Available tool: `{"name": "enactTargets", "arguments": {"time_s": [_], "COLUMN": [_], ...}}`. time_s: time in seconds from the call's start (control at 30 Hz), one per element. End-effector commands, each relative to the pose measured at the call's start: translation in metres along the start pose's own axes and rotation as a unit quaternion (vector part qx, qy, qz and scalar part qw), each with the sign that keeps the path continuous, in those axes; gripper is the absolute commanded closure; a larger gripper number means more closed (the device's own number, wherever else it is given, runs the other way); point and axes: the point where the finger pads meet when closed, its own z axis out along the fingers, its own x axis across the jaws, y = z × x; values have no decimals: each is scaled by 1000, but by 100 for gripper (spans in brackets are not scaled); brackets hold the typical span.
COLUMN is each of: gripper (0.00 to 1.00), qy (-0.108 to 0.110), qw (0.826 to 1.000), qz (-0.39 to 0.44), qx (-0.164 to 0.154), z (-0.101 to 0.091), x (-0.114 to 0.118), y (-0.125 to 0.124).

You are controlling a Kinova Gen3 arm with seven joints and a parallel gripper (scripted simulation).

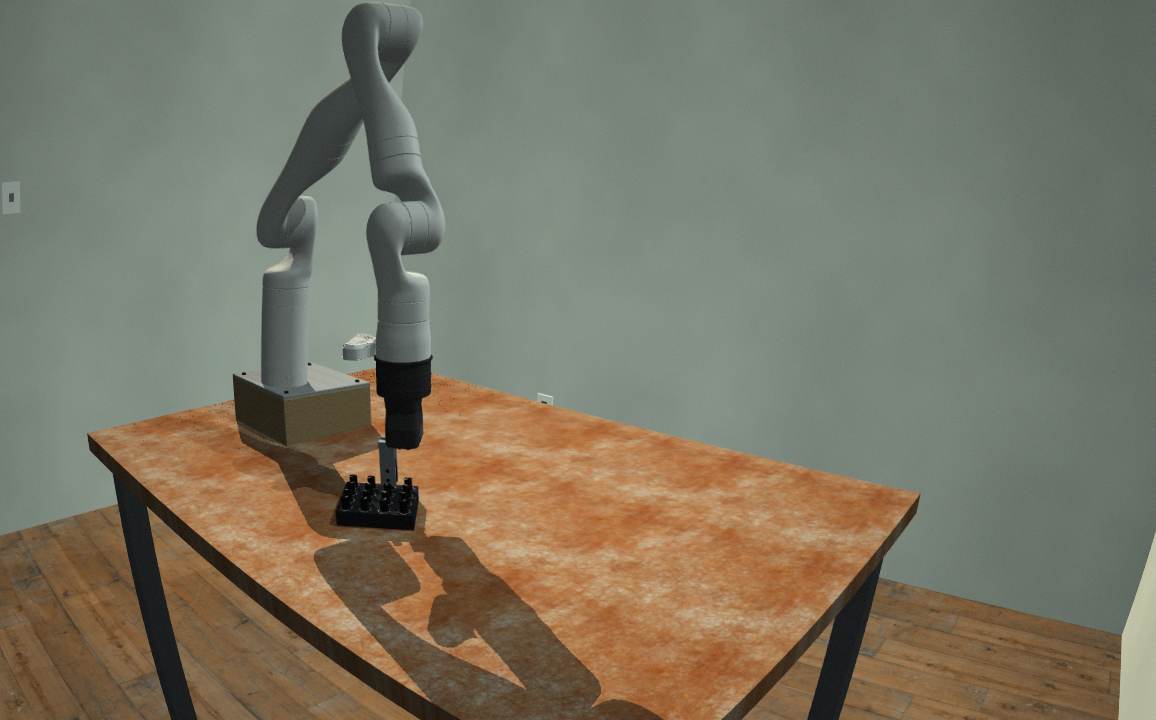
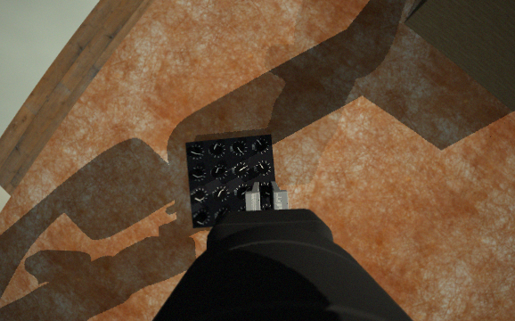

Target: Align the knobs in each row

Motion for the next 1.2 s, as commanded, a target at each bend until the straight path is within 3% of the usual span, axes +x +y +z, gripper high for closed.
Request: {"name": "enactTargets", "arguments": {"time_s": [0.0, 0.73, 1.17], "gripper": [70, 70, 70], "qy": [-1, -1, -1], "qw": [1000, 999, 987], "qz": [0, -51, -158], "qx": [-1, -1, 0], "z": [-1, -1, -1], "x": [0, 0, 0], "y": [0, 0, 0]}}
